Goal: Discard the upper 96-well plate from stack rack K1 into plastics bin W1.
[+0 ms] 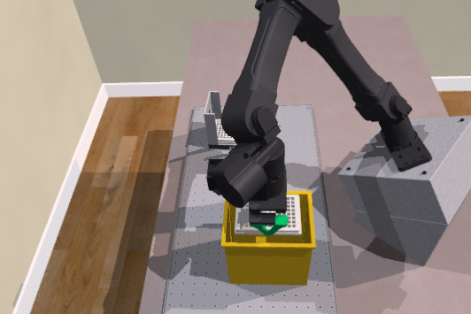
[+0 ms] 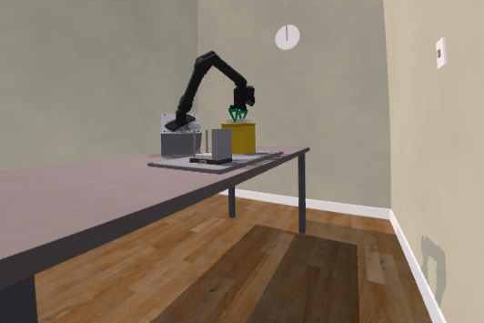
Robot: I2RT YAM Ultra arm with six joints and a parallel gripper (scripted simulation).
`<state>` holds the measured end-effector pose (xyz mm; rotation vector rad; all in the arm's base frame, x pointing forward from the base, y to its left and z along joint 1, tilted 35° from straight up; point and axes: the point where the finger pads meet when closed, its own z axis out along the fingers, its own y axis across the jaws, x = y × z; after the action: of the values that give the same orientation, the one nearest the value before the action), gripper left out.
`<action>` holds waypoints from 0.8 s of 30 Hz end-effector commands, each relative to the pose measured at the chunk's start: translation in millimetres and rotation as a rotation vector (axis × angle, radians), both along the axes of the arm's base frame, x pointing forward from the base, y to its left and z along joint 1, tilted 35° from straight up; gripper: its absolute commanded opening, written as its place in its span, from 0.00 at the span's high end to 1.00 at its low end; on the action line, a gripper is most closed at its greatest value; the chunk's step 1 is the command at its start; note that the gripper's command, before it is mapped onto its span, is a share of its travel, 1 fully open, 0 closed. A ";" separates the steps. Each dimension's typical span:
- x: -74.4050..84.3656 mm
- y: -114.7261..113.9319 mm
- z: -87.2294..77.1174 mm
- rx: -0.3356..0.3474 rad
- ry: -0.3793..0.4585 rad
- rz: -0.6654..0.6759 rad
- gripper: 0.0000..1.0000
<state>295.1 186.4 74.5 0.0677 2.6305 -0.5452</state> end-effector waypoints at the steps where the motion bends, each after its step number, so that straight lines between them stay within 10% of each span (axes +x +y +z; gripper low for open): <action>1: 0.7 2.8 3.9 0.007 -0.014 0.007 1.00; 24: 0.6 0.9 4.7 0.007 -0.014 0.007 1.00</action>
<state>294.7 185.0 73.0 0.0635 2.6326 -0.5504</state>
